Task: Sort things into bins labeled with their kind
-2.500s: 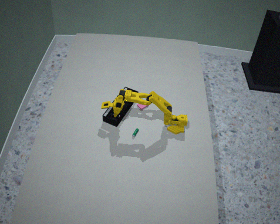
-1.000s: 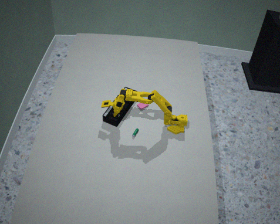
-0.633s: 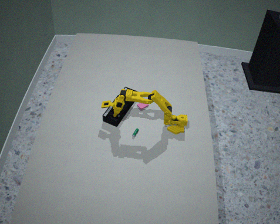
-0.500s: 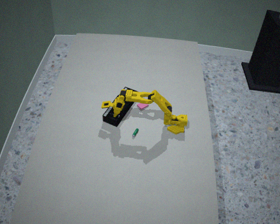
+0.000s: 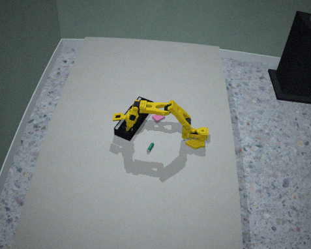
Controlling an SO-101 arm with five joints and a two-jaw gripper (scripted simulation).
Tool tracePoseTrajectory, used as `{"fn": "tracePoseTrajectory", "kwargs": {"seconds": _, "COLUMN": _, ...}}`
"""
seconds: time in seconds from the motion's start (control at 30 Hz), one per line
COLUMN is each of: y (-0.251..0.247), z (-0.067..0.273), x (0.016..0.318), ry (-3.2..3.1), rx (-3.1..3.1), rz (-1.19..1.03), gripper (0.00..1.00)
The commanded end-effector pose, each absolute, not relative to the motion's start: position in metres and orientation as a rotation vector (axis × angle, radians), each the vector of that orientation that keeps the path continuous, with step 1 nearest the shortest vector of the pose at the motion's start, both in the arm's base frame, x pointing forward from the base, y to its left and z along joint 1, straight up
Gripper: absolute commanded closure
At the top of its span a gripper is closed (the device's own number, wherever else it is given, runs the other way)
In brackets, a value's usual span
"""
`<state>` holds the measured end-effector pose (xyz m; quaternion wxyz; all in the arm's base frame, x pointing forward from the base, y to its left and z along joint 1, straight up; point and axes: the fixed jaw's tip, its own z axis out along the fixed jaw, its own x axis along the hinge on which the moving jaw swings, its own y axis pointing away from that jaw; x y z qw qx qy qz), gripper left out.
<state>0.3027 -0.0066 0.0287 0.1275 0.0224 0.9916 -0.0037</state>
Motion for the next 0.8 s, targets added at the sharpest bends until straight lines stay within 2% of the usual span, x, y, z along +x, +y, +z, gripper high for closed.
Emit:
{"fn": "tracePoseTrajectory", "kwargs": {"seconds": 0.0, "y": -0.0037, "z": 0.0511, "x": 0.3121, "ry": 2.787, "rx": 0.060, "rz": -0.007, "gripper": 1.00}}
{"fn": "tracePoseTrajectory", "kwargs": {"seconds": 0.43, "y": -0.0037, "z": 0.0494, "x": 0.3123, "ry": 2.787, "rx": 0.060, "rz": -0.007, "gripper": 1.00}}
{"fn": "tracePoseTrajectory", "kwargs": {"seconds": 0.77, "y": -0.0037, "z": 0.0494, "x": 0.3123, "ry": 2.787, "rx": 0.060, "rz": -0.007, "gripper": 0.95}}
